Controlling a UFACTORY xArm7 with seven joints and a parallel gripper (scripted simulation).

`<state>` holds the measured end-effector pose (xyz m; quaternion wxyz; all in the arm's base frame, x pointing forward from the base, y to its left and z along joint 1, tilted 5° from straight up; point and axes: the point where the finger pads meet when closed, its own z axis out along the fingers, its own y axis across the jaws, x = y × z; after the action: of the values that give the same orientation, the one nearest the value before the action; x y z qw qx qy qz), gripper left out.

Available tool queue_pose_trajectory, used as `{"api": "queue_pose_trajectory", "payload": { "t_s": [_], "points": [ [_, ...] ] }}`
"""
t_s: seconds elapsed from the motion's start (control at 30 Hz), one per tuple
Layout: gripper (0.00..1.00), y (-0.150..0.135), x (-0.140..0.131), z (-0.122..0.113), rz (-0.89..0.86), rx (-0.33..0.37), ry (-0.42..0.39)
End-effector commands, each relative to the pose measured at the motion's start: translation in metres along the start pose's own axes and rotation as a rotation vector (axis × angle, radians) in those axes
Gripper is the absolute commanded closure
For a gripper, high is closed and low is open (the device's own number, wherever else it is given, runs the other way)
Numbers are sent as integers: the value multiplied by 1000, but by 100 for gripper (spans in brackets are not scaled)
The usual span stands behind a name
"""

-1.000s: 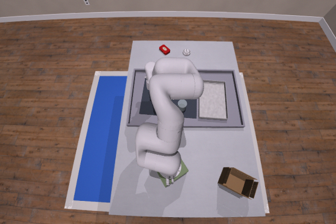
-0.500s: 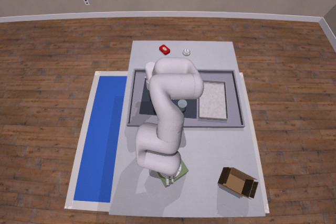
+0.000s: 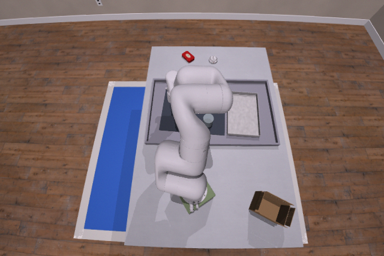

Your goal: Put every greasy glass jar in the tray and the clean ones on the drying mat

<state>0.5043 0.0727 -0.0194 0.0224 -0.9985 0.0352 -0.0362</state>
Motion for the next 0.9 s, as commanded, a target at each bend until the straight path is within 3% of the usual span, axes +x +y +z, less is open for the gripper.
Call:
{"api": "queue_pose_trajectory", "payload": {
  "t_s": [0.0,0.47,0.57,0.63,0.87],
  "points": [
    [100,0,2,-1,0,0,4],
    [100,0,2,-1,0,0,4],
    [100,0,1,-24,0,0,4],
    [100,0,1,-24,0,0,4],
    [100,0,1,-78,0,0,4]
  ]
}}
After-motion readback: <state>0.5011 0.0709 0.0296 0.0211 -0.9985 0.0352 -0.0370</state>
